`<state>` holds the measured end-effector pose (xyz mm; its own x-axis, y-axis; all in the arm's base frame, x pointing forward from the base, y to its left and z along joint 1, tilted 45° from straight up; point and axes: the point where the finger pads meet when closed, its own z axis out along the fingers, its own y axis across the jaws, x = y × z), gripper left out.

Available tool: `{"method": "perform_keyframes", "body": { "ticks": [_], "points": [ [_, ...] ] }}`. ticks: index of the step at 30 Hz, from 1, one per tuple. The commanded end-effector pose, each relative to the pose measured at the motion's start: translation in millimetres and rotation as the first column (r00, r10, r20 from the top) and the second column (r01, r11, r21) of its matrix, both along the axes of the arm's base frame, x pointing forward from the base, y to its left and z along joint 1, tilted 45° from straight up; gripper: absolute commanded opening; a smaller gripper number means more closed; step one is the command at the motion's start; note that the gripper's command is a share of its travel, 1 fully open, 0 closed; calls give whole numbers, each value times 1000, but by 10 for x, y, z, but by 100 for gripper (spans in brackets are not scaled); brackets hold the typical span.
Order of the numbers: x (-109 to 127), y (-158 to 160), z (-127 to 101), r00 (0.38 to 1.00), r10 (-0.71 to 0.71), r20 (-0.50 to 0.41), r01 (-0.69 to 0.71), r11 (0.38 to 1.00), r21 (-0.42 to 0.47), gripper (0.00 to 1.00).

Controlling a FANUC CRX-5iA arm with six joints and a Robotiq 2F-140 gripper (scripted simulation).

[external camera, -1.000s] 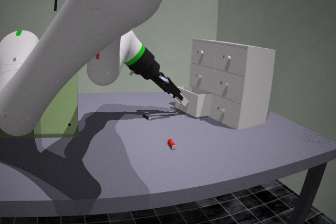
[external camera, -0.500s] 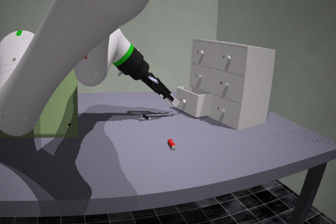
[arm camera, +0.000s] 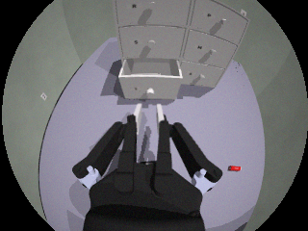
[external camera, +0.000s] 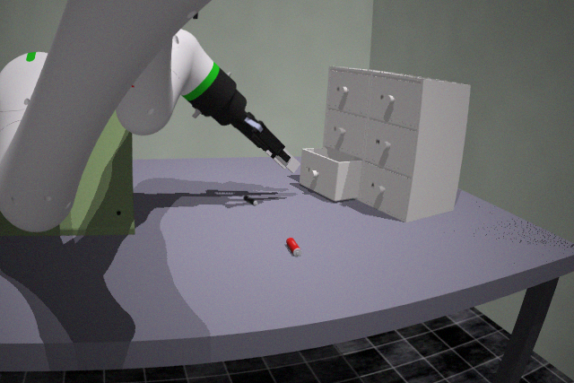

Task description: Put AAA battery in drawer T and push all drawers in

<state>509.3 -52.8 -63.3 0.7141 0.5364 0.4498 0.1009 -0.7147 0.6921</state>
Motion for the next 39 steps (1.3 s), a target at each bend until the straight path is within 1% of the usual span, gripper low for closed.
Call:
{"method": "perform_keyframes", "body": {
  "ticks": [1, 6, 12, 25, 32, 39],
  "points": [
    [-133, 216, 248, 1000, -5, -4, 5, 1000, -3, 20],
    [-249, 406, 459, 1000, -5, -4, 5, 1000, -3, 20],
    [-282, 460, 519, 1000, -5, -4, 5, 1000, -3, 20],
    [-293, 471, 542, 1000, -16, -14, 16, 1000, -6, 20],
    [-347, 515, 597, 997, -54, -52, 54, 998, -13, 20],
    [-454, 598, 697, 984, -126, -124, 124, 992, -29, 20]
  ]
}}
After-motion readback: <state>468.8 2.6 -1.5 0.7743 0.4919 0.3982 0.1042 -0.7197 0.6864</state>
